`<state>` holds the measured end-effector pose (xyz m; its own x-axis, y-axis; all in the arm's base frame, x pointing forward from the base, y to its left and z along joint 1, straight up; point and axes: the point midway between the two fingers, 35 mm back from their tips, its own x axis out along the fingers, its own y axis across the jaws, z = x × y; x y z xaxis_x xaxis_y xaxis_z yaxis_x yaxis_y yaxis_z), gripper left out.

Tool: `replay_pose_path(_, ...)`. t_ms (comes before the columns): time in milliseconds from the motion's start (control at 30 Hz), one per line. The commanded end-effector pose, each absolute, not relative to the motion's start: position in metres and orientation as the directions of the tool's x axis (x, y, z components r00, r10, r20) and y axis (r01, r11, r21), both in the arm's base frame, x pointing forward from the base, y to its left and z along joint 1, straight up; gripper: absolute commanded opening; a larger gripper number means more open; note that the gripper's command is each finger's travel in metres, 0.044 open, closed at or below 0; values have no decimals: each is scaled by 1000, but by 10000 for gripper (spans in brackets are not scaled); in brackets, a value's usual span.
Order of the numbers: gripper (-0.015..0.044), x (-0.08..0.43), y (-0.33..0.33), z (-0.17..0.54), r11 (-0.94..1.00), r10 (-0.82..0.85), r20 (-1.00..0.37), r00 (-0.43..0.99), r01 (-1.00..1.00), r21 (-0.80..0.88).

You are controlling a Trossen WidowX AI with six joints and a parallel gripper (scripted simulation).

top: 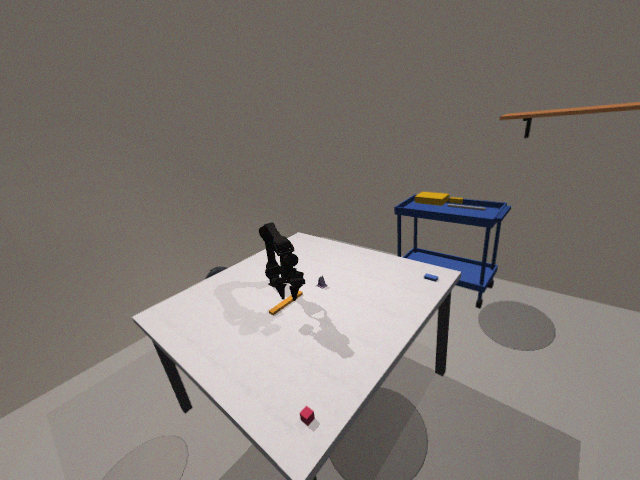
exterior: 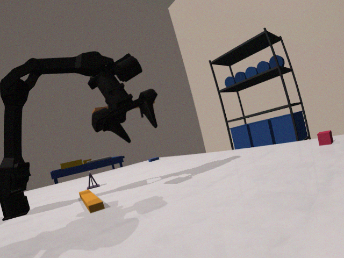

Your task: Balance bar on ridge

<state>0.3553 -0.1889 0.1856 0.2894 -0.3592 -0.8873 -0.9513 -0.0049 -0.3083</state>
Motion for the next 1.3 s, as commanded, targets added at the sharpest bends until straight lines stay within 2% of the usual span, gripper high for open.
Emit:
replay_pose_path(0,374,355,-188,185,-5,-357,-888,288,-952,-307)
replay_pose_path(67,321,350,-184,182,-4,-344,-896,281,-955,-297)
replay_pose_path(100,315,346,-180,180,-4,-334,-902,274,-957,-290)
replay_pose_path(1267,315,211,-73,116,6,-7,-1000,21,-1000,-21)
